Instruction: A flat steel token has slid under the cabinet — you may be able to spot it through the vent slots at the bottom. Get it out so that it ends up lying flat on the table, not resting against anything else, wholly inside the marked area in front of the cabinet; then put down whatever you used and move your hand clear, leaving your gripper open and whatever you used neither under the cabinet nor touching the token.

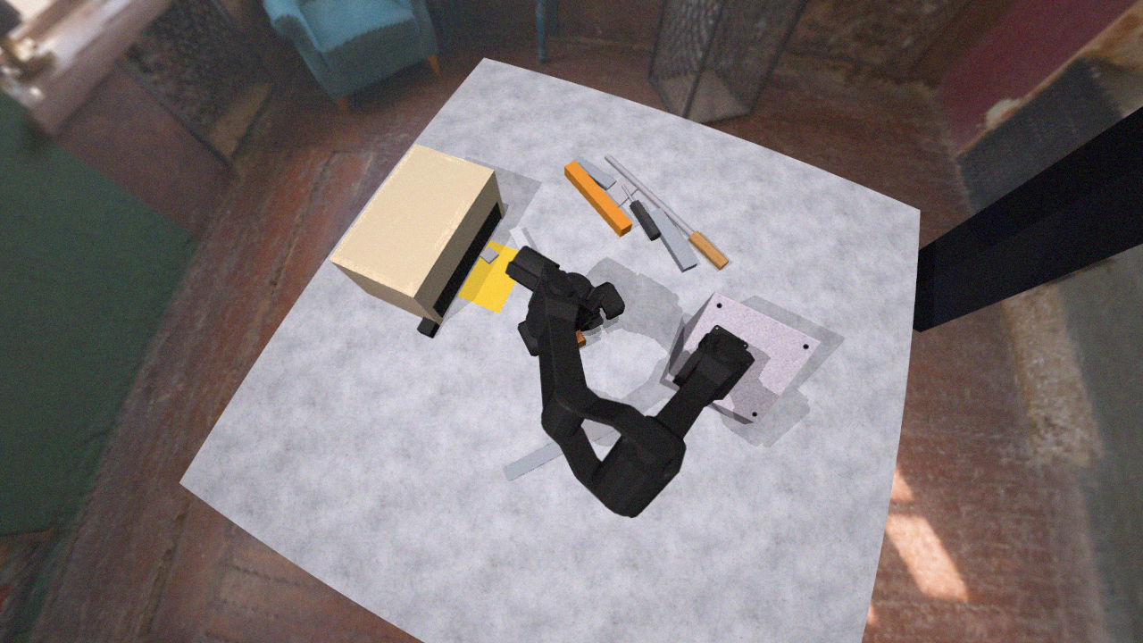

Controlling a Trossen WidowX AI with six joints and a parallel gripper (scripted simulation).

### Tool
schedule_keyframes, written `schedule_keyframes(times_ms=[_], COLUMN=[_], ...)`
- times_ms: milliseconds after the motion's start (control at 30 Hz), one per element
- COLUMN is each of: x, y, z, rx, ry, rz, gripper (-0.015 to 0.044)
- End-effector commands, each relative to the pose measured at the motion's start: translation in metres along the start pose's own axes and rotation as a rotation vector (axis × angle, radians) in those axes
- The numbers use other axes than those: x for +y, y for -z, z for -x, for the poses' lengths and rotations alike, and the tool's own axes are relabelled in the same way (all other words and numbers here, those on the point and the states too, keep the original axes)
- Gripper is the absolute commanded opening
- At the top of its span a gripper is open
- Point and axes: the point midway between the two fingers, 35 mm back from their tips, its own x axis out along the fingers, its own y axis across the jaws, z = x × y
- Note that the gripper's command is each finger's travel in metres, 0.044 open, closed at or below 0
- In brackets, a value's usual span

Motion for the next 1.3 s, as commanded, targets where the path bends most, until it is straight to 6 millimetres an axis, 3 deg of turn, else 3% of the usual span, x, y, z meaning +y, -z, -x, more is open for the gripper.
schedule_keyframes(times_ms=[0, 1267], x=[-0.006, -0.039], y=[-0.005, -0.031], z=[0.001, 0.002], rx=[-0.009, -0.011], ry=[-0.001, 0.0], rz=[-0.002, -0.001], gripper=[0.0, 0.0])
